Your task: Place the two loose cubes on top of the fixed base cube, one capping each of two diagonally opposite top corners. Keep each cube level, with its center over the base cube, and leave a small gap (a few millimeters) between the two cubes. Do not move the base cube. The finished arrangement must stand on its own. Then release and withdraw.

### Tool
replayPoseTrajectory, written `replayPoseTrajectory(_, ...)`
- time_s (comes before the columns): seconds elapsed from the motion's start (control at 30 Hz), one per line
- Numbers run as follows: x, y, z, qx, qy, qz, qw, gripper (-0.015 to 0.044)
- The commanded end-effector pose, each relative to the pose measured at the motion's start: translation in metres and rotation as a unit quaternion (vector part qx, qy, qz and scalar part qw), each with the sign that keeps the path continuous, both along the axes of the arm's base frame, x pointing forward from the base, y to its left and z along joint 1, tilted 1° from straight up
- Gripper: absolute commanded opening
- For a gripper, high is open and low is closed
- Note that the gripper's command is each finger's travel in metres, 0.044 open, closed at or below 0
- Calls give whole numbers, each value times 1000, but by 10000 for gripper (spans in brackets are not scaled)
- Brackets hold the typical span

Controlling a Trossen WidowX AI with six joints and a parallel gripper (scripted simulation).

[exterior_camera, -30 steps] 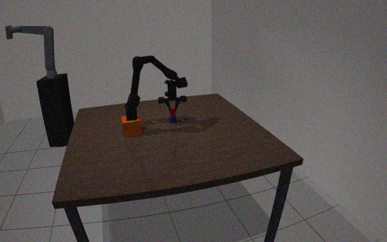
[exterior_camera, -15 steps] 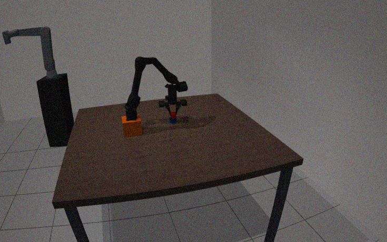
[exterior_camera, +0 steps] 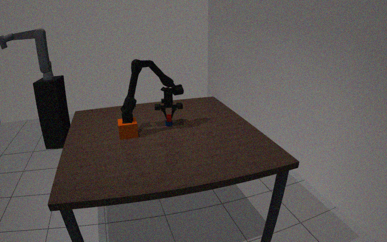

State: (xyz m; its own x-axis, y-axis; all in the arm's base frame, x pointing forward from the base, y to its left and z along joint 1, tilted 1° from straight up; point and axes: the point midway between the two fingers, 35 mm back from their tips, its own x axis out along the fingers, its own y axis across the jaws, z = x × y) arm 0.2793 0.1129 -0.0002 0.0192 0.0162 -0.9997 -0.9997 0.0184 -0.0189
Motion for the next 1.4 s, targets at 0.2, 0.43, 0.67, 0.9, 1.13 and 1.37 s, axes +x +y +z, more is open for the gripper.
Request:
replayPoseTrajectory(0.2,-2,0,-3,0,3,-1,1000,105)
replayPoseTrajectory(0.43,-2,0,-3,0,3,-1,1000,105)
replayPoseTrajectory(0.67,-2,0,-3,0,3,-1,1000,105)
replayPoseTrajectory(0.9,-2,0,-3,0,3,-1,1000,205)
replayPoseTrajectory(1.13,-1,0,4,0,1,0,1000,205)
replayPoseTrajectory(1.37,0,0,15,0,0,0,1000,205)
